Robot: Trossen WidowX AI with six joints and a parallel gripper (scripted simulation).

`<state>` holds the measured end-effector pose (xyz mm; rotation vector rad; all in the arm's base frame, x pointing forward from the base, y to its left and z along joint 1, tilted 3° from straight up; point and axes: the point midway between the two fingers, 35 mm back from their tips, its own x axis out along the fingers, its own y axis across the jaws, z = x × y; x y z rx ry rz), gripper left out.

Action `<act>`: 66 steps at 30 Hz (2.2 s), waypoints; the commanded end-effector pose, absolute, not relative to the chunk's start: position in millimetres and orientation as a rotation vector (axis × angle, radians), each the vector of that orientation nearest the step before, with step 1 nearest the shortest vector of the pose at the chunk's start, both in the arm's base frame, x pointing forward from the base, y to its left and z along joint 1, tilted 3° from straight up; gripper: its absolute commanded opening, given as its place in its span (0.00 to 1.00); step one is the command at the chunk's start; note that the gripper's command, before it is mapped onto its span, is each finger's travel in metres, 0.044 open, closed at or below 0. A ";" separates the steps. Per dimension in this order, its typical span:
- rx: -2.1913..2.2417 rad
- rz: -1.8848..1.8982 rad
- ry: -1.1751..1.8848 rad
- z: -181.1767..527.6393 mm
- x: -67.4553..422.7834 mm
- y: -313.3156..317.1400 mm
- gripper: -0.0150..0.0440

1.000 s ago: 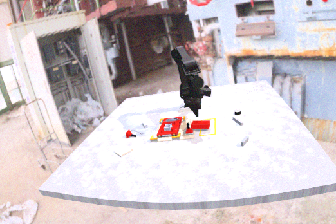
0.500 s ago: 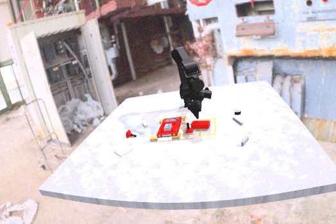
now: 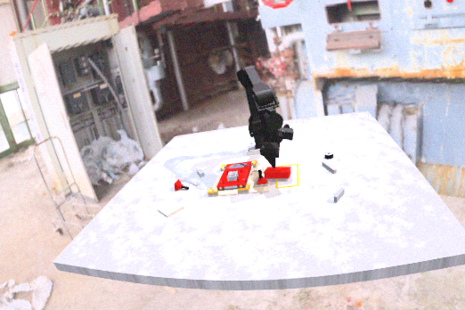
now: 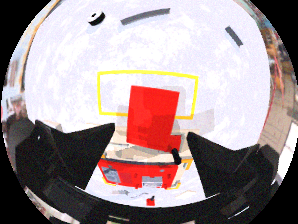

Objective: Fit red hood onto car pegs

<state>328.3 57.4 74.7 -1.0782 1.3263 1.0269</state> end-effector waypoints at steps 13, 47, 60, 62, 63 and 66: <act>-1.080 1.023 1.329 61.2 328.9 56.1 1.00; -1.080 1.023 1.329 40.5 329.1 54.9 1.00; -1.080 1.023 1.329 34.1 329.1 54.6 1.00; -1.080 1.023 1.329 33.1 329.1 54.6 1.00; -1.080 1.023 1.329 32.7 329.1 54.5 1.00; -1.080 1.023 1.329 31.2 329.1 54.5 1.00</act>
